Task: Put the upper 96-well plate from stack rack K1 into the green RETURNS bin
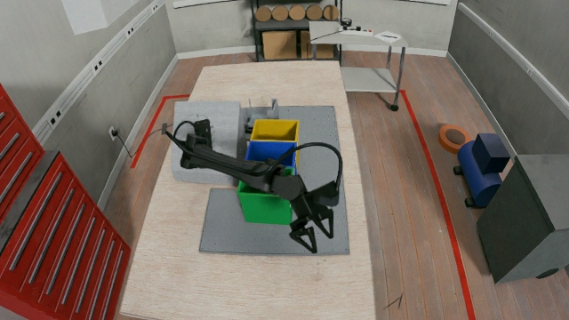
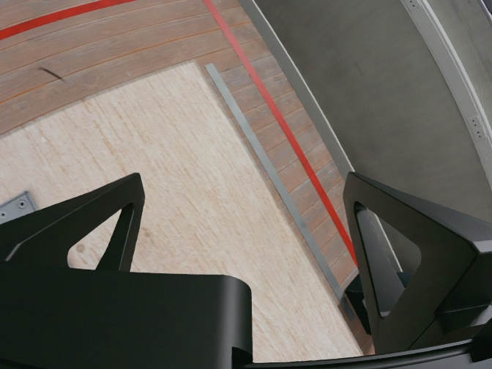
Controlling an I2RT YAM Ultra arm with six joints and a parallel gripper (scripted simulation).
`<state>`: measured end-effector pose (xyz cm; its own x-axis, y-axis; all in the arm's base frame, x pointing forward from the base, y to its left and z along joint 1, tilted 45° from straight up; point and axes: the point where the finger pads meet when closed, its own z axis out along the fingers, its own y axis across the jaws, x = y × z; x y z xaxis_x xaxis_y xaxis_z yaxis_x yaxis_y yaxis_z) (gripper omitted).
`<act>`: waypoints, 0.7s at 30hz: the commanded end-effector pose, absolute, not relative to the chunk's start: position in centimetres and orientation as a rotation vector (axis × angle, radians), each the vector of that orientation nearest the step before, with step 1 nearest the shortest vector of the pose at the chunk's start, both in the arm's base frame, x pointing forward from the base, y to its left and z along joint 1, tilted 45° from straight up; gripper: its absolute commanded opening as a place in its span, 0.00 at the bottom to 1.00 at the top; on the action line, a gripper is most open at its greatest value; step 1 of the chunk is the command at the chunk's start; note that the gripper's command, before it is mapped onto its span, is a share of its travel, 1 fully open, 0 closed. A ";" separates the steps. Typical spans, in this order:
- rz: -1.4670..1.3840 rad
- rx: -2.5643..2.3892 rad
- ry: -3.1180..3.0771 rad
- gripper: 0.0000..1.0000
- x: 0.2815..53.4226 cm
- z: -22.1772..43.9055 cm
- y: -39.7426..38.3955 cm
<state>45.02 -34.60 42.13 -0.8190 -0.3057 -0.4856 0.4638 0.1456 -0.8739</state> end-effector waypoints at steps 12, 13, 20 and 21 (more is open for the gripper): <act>-1.566 0.091 1.845 1.00 49.6 40.7 -30.3; -1.568 0.109 1.820 1.00 49.9 40.9 -30.1; -1.463 0.064 1.882 1.00 51.1 39.3 -28.7; -1.463 0.060 1.890 1.00 51.6 38.5 -28.5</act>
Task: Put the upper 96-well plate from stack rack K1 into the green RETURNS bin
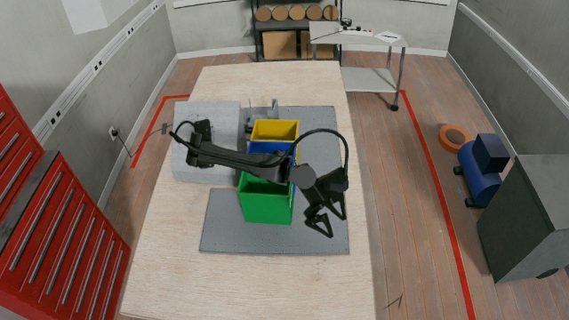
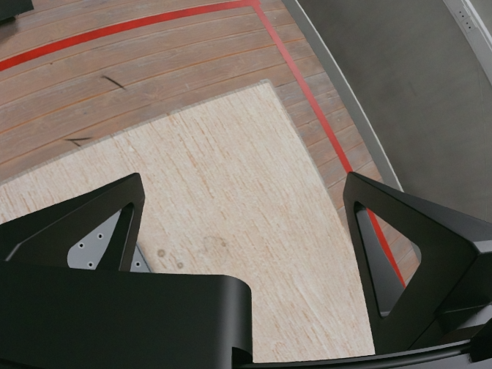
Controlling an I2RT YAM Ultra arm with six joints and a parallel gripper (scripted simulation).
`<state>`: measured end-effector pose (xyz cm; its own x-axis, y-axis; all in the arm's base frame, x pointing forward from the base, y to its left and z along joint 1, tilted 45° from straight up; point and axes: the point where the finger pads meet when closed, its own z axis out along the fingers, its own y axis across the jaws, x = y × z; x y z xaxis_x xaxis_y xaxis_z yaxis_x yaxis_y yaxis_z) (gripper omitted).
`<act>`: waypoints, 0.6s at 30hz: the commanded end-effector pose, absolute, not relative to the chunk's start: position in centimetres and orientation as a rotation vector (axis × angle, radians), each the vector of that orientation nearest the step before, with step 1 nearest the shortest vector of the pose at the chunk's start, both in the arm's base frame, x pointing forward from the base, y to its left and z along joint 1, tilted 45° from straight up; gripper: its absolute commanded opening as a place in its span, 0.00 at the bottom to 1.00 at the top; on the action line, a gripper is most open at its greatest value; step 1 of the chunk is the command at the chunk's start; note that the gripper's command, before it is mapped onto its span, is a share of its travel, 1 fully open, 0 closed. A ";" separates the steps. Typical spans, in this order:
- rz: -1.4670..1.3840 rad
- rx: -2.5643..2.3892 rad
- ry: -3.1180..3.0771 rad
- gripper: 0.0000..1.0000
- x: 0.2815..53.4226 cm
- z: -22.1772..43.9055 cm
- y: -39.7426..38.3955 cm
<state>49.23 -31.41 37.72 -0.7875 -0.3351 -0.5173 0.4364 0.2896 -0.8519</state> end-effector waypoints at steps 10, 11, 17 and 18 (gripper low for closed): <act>-1.388 0.058 1.889 1.00 52.2 38.6 -26.6; -1.361 0.051 1.901 1.00 52.5 38.3 -26.3; -1.374 0.061 1.914 1.00 54.6 34.9 -25.0; -1.370 0.057 1.914 1.00 54.7 34.8 -24.9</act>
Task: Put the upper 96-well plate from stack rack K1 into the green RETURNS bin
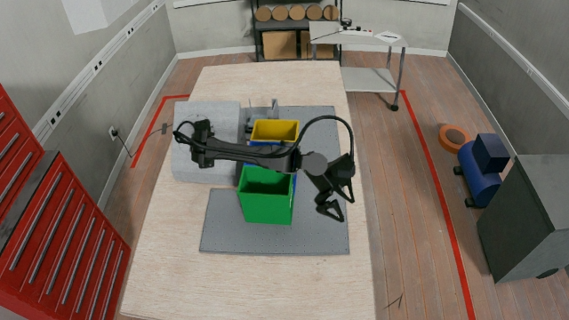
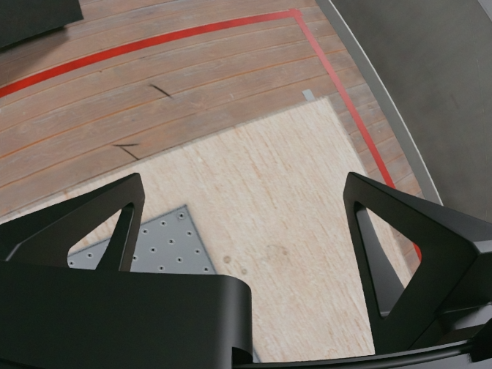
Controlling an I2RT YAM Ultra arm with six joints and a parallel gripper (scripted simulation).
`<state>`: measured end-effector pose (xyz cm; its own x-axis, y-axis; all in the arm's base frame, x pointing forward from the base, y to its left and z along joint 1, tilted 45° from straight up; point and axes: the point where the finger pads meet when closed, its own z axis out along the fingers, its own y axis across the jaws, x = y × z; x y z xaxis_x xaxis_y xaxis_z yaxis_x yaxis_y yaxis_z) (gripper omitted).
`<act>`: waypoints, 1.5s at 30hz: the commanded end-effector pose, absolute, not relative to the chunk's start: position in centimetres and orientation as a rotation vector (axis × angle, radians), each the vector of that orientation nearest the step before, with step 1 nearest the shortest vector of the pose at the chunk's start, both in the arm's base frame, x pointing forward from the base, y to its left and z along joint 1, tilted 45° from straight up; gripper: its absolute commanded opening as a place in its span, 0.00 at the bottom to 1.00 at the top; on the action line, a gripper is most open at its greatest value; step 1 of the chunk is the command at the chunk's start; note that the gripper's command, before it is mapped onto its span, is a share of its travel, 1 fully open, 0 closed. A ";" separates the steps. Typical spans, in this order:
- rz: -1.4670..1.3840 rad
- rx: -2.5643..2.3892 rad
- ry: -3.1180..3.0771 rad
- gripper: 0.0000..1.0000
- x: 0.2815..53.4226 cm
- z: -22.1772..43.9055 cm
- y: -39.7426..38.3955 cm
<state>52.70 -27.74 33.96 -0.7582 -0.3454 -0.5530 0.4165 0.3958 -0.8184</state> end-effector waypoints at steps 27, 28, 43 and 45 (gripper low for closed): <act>-1.182 0.002 2.034 1.00 57.9 27.9 -19.2; -1.181 0.002 2.033 1.00 57.9 28.0 -19.2; -1.081 -0.008 2.062 1.00 59.2 26.1 -16.1; -1.077 0.009 2.032 1.00 58.7 28.0 -16.0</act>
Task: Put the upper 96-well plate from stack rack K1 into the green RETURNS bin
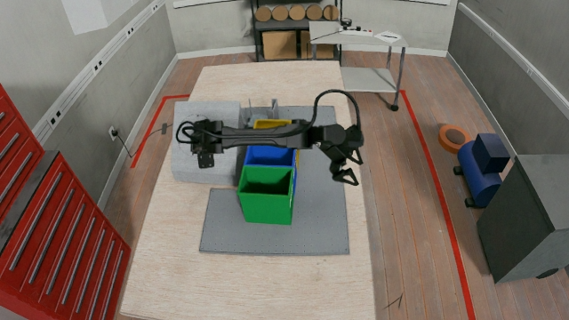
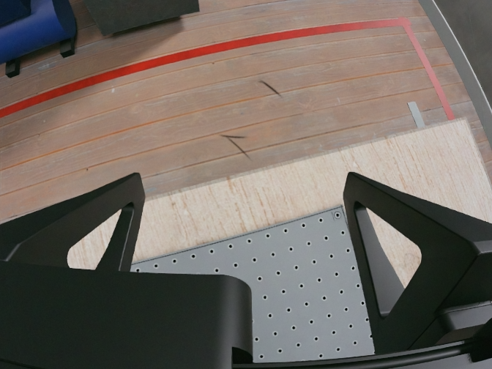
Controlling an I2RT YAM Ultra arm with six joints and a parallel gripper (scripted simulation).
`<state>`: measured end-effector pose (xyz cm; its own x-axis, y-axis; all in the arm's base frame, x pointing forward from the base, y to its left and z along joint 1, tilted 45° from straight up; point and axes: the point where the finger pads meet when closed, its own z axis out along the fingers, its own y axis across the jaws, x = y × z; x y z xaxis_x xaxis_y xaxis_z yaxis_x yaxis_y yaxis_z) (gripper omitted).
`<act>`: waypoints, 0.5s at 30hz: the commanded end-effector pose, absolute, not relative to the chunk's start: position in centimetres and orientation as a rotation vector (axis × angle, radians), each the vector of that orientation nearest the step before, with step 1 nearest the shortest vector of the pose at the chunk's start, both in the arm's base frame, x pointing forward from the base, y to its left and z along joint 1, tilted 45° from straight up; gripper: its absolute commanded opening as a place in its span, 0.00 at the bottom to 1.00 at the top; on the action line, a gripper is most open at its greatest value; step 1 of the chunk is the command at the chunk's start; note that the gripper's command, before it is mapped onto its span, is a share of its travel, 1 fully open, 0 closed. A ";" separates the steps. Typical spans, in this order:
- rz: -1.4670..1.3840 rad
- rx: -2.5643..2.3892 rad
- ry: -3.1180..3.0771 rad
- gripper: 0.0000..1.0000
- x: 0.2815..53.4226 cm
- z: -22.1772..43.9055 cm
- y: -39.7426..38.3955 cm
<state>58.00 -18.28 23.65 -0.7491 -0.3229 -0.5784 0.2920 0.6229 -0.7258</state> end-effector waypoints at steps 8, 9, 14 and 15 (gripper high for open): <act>-0.993 -0.063 2.184 1.00 59.3 20.8 -13.0; -1.006 -0.052 2.175 1.00 59.3 20.8 -12.9; -0.948 -0.030 2.135 1.00 59.5 24.2 -12.4; -0.917 -0.049 2.186 1.00 59.9 22.2 -12.0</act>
